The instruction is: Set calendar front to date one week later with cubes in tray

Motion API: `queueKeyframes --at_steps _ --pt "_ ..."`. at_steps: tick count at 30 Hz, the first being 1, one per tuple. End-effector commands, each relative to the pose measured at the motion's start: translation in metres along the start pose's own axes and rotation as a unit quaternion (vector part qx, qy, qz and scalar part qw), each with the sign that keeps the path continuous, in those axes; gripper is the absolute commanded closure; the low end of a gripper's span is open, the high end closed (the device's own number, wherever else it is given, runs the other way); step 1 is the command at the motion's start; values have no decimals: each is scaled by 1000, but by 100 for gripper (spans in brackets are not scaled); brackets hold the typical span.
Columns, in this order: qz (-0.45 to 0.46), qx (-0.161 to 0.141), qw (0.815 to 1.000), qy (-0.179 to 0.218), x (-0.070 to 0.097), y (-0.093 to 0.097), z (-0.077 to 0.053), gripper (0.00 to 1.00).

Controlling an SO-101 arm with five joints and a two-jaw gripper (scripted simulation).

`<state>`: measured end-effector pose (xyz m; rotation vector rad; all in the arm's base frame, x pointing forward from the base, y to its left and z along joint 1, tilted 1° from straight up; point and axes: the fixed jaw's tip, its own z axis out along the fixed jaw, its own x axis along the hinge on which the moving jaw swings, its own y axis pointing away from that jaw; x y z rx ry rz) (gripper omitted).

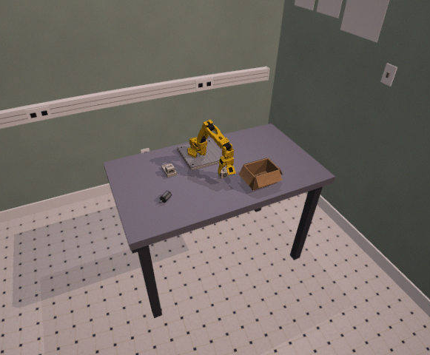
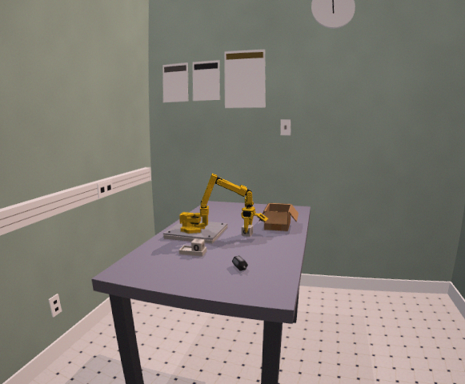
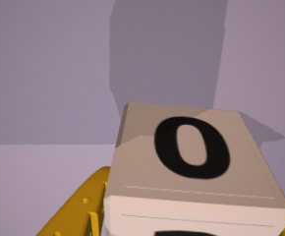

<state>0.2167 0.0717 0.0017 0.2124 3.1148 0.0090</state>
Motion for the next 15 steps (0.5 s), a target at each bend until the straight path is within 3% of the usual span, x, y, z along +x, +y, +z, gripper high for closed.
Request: queueKeyframes --at_steps 1,15 --pt "-2 2 1000 6 2 -3 3 73" --pt "-2 2 1000 6 2 -3 3 76"
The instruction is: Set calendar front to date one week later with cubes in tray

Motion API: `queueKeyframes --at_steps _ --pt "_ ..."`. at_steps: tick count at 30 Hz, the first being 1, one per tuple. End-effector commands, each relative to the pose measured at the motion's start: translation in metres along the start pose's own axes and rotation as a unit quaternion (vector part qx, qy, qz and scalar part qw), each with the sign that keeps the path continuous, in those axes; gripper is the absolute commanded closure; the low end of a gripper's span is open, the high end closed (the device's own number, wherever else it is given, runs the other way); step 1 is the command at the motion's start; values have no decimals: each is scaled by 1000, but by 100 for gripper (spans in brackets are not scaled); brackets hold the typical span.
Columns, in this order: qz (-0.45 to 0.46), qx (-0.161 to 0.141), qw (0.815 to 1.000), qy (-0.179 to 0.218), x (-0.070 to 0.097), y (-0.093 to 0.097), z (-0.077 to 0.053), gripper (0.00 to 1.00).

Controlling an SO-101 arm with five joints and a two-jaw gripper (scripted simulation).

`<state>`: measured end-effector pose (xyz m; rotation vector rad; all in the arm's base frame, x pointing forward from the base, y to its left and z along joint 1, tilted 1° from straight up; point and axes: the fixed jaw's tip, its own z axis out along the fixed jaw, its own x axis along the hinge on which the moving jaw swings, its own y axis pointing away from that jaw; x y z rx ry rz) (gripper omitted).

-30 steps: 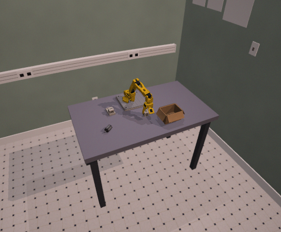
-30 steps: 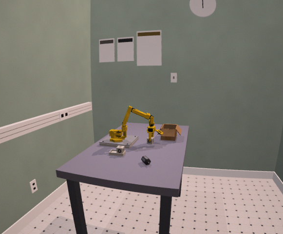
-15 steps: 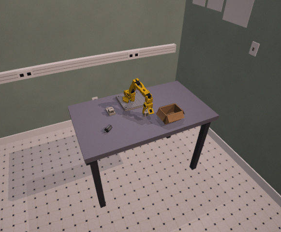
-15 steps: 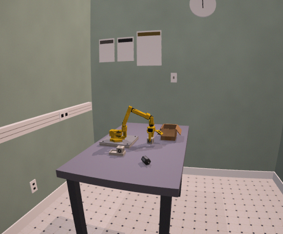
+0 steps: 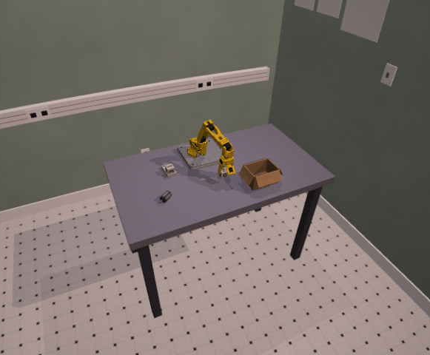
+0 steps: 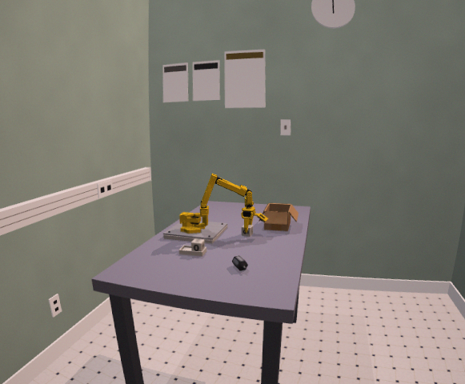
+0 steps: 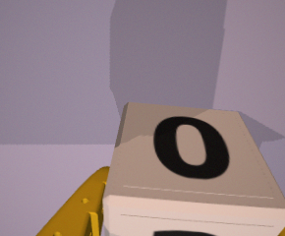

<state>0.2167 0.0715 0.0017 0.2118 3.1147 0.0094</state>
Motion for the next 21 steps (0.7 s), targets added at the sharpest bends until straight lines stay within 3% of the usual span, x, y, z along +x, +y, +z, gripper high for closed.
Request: queueKeyframes --at_steps 1,21 --pt "-2 2 1000 6 2 -2 3 77" --pt "-2 2 1000 6 2 -2 3 99"
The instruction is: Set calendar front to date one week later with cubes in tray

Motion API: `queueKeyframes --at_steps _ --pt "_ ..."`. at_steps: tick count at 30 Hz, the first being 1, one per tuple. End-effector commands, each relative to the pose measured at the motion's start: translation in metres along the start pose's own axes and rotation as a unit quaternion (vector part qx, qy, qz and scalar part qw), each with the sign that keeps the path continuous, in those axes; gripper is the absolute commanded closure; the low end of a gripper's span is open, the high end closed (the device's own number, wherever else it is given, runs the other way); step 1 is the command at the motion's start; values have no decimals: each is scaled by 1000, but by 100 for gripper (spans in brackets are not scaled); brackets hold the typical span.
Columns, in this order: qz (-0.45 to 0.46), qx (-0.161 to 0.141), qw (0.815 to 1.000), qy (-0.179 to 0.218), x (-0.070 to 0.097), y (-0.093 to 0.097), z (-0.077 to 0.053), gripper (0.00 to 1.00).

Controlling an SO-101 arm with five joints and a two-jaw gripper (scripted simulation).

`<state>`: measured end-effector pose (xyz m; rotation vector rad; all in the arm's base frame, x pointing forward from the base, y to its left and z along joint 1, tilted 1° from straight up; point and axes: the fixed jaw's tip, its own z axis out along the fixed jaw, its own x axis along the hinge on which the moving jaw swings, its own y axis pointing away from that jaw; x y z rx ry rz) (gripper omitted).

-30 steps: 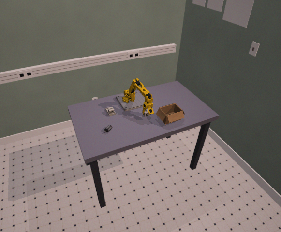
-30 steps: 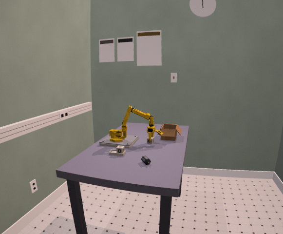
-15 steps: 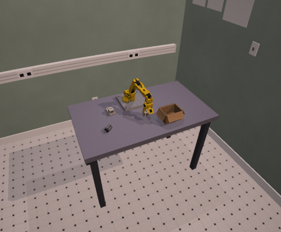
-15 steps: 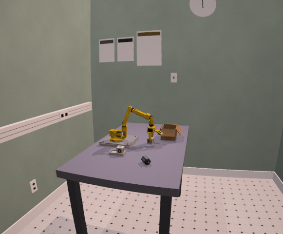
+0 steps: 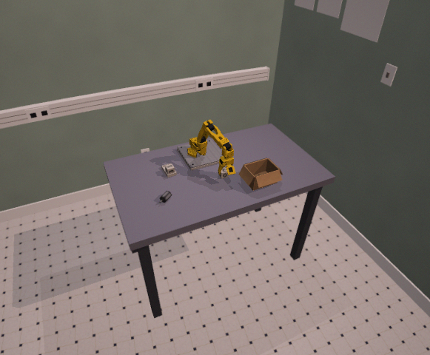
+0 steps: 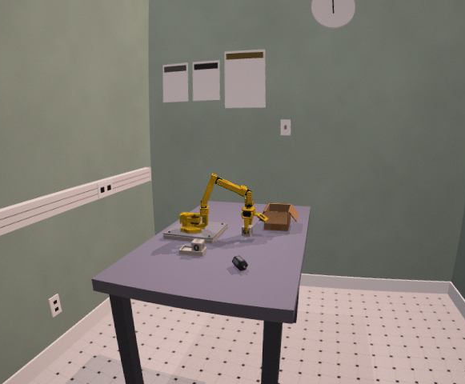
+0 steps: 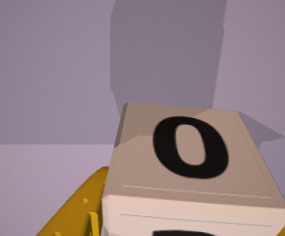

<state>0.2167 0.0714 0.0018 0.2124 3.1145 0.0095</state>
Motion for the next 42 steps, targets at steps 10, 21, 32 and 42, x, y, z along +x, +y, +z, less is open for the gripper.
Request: queueKeyframes --at_steps 10,21,32,42 --pt "-2 2 1000 6 2 -2 2 100" --pt "-2 2 1000 6 0 1 -22 100" --pt "-2 2 1000 6 2 2 -44 100" --pt "-3 2 1000 6 2 2 -47 100"
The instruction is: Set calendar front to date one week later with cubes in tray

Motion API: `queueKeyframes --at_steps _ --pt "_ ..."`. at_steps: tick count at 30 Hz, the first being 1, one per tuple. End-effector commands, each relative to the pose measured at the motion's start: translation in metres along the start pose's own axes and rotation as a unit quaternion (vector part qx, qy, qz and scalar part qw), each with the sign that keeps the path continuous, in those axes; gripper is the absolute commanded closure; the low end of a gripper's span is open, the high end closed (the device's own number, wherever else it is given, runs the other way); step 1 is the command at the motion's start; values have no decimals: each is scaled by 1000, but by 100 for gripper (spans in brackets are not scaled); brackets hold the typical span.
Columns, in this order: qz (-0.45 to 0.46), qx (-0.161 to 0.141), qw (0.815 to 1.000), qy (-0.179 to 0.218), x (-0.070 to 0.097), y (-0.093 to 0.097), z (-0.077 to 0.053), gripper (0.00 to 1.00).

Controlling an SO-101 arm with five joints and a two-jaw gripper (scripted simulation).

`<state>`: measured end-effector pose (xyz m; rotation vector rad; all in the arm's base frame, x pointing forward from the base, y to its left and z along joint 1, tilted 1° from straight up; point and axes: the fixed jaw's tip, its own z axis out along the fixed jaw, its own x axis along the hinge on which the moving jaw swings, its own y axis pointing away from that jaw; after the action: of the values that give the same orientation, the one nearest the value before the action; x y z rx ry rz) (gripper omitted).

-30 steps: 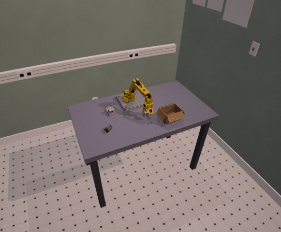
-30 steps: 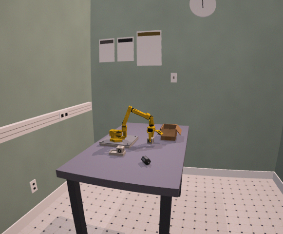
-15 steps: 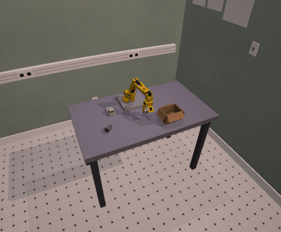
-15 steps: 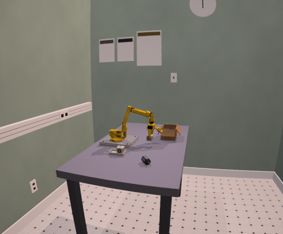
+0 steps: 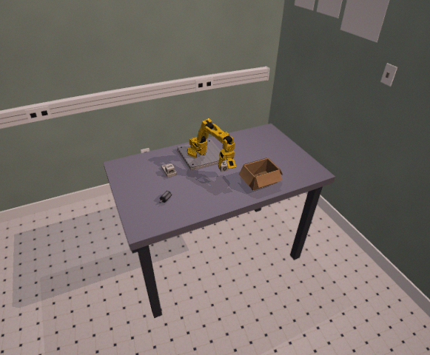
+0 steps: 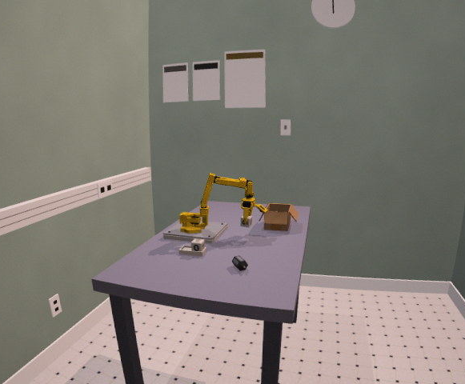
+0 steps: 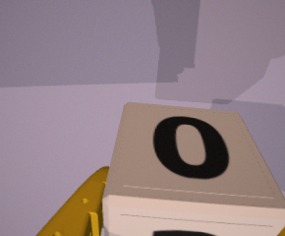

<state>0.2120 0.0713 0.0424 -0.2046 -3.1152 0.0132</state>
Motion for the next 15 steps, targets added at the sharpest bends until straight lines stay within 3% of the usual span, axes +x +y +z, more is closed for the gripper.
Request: queueKeyframes --at_steps 1,15 --pt "0 -7 1000 -14 -2 3 -7 100" --pt "-33 -40 994 -96 -5 4 -3 100"
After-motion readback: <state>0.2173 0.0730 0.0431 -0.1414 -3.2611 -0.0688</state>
